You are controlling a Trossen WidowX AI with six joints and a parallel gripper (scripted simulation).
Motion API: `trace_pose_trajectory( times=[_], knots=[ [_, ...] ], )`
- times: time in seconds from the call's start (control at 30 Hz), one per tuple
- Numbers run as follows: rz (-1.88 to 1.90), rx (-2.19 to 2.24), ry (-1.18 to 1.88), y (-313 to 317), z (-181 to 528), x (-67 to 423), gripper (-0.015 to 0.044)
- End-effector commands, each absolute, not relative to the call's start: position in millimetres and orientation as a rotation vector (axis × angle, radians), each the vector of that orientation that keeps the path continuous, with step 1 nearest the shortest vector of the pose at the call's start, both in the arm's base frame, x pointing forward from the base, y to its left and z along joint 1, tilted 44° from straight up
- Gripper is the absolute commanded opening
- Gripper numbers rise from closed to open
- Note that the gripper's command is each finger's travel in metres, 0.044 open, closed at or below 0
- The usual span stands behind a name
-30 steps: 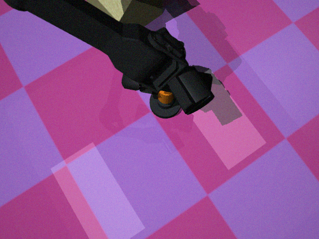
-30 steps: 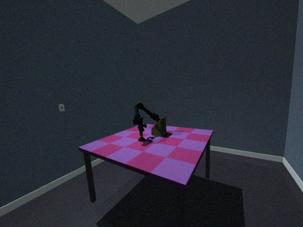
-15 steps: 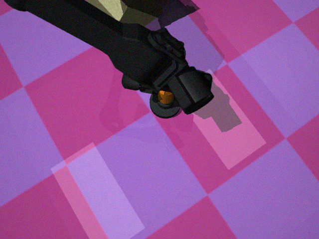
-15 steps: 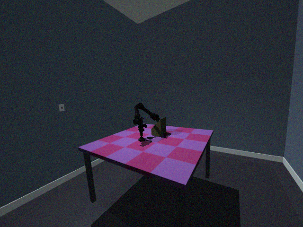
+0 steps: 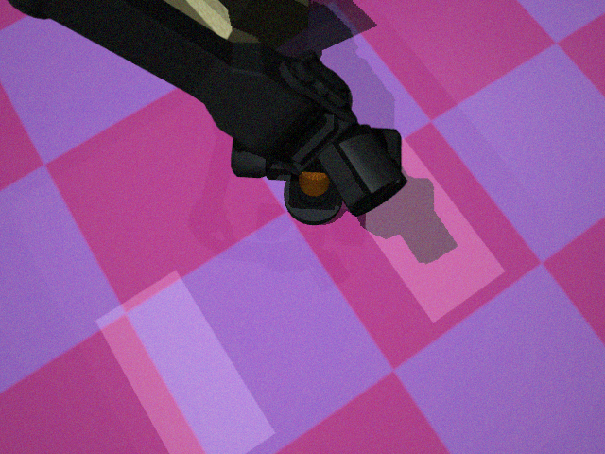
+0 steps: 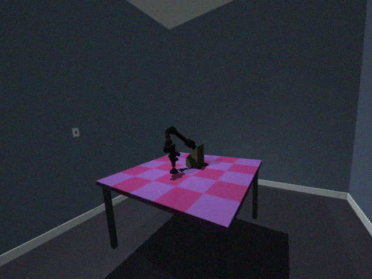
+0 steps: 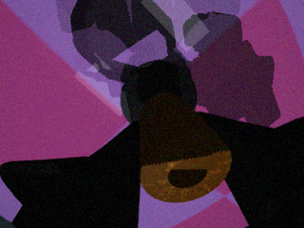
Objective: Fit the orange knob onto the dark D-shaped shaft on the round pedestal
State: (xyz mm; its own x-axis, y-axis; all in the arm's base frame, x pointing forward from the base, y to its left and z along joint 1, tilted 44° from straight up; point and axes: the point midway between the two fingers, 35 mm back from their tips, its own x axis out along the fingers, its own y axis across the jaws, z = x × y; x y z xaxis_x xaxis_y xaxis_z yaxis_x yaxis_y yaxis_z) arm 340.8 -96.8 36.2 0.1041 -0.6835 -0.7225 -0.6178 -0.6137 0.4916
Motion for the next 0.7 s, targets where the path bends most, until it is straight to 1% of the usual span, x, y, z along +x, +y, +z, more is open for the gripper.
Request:
trace_pose_trajectory(
  times=[0.0,0.67],
  knots=[
    [-1.579,2.237,-1.261,-98.3,37.5,342.6,0.0],
    [-1.579,2.237,-1.261,-99.2,33.4,341.5,0.0]
  ],
)
